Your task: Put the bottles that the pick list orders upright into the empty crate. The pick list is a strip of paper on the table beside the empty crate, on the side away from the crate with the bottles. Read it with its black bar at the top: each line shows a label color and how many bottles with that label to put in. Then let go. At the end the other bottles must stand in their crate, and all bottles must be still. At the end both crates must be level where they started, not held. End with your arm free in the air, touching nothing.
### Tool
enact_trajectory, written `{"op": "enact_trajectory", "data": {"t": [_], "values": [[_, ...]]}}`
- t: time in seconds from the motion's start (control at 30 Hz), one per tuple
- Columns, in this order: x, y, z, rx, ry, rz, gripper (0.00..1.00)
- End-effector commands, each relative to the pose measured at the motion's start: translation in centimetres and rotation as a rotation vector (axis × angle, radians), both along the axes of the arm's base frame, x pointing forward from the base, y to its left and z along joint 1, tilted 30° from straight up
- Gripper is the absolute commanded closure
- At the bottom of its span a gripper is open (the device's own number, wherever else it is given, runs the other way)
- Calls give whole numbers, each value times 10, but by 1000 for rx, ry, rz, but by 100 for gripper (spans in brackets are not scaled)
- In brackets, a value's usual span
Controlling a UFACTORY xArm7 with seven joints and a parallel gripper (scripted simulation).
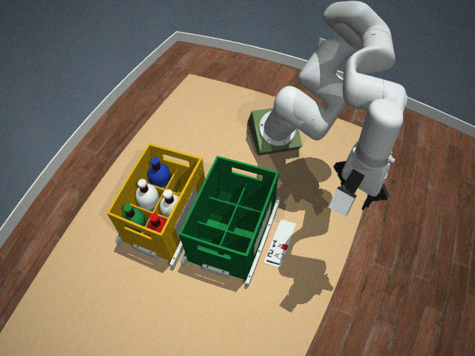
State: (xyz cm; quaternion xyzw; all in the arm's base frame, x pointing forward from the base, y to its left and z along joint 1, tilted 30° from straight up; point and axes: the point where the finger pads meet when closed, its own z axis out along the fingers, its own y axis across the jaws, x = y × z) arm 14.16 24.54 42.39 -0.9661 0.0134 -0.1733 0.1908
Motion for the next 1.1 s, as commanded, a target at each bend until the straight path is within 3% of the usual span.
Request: {"op": "enact_trajectory", "data": {"t": [0.0, 0.27, 0.33, 1.07], "values": [[18, 6, -17, -45, -61, 138, 35], [45, 14, -45, -126, -145, 337, 35], [45, 14, -45, -126, -145, 337, 35], [46, 14, -46, -351, -391, 911, 35]]}}
